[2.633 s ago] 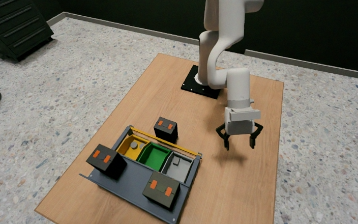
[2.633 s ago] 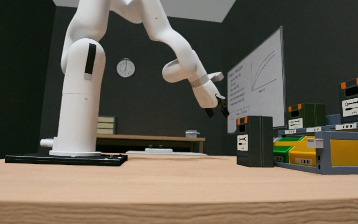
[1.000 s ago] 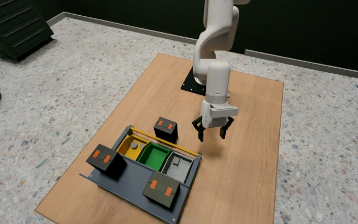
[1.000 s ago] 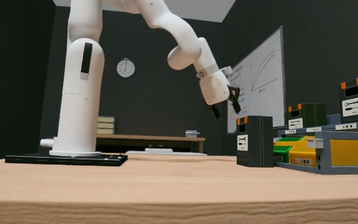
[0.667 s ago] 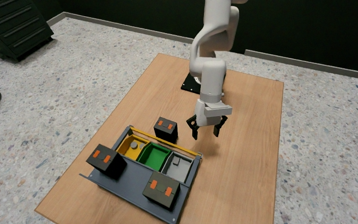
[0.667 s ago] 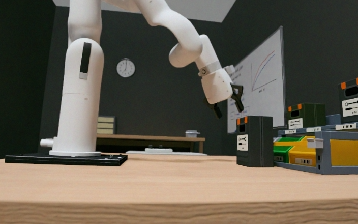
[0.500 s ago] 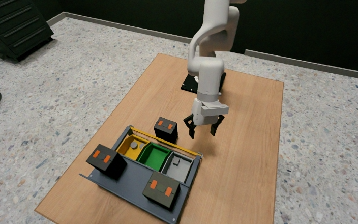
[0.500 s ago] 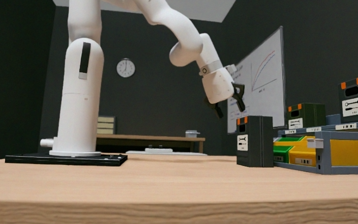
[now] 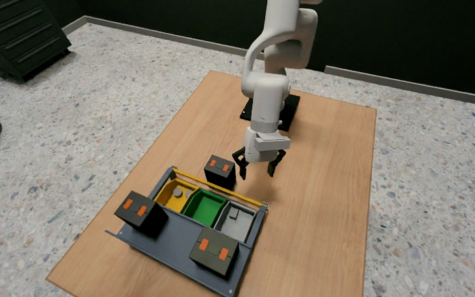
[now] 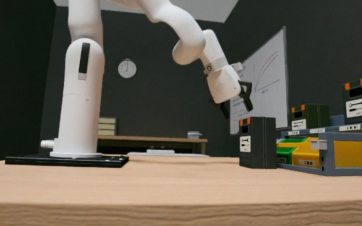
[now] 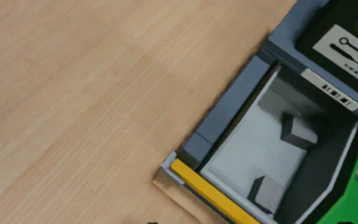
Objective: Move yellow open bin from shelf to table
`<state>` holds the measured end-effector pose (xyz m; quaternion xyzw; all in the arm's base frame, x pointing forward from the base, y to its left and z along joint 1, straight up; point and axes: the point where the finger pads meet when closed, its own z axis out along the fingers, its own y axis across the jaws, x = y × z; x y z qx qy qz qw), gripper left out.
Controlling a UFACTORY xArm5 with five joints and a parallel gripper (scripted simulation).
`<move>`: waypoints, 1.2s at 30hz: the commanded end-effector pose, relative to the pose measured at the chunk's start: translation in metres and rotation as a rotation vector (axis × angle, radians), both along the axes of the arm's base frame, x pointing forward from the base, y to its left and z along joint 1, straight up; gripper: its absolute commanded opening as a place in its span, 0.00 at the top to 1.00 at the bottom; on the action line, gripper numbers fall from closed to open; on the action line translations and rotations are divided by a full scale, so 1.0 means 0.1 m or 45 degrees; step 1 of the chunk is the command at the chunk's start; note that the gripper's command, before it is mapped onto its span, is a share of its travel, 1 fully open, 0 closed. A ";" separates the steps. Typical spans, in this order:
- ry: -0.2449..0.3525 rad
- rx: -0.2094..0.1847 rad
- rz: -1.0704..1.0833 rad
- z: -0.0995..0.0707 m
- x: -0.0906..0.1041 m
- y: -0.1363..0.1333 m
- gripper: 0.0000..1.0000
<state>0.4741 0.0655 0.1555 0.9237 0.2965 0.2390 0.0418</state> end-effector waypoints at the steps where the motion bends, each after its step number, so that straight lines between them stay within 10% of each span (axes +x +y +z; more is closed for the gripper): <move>1: 0.032 0.228 0.127 0.01 0.00 -0.12 0.00; 36: 0.026 0.135 0.076 -0.05 -0.05 -1.01 0.00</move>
